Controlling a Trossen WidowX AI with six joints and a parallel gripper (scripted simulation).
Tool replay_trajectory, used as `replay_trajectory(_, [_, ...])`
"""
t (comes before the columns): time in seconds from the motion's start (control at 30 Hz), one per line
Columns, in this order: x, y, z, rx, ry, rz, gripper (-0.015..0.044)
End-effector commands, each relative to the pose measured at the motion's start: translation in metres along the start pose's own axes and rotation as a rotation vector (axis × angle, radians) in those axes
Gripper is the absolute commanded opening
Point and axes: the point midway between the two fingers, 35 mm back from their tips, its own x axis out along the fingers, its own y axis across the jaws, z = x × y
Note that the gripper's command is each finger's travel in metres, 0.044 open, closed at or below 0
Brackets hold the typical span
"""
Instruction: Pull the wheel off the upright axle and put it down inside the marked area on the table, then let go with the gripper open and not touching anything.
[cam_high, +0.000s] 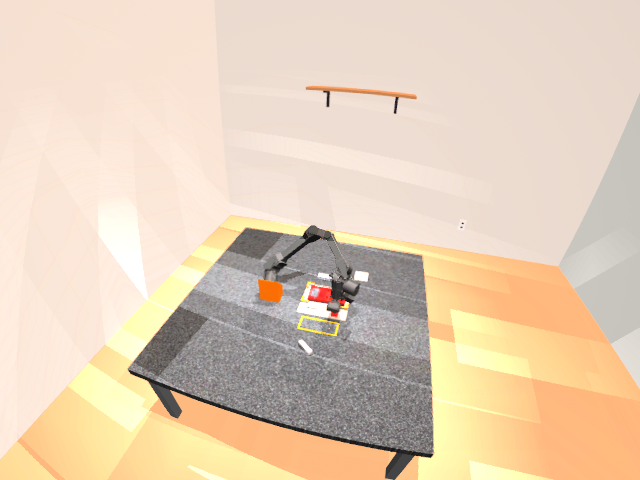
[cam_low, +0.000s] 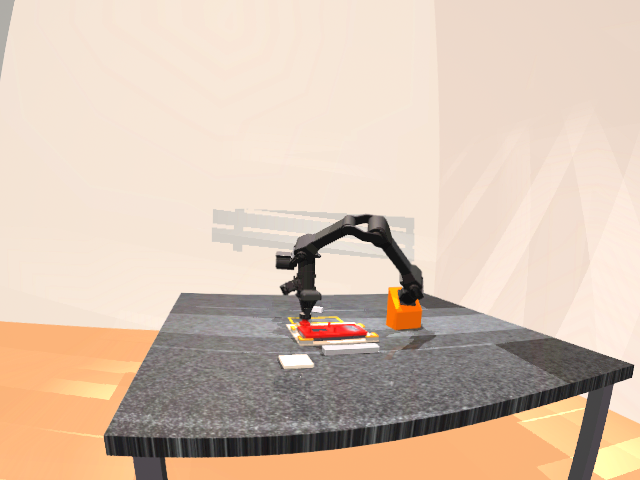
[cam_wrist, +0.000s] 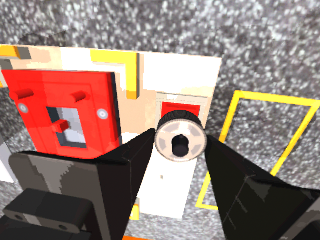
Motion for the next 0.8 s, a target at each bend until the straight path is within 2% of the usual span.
replay_trajectory(0.0, [-0.0072, -0.0014, -0.0009, 0.007, -0.005, -0.002, 0.0000])
replay_trajectory(0.77, [-0.0149, -0.0016, -0.0009, 0.008, -0.006, -0.001, 0.0000])
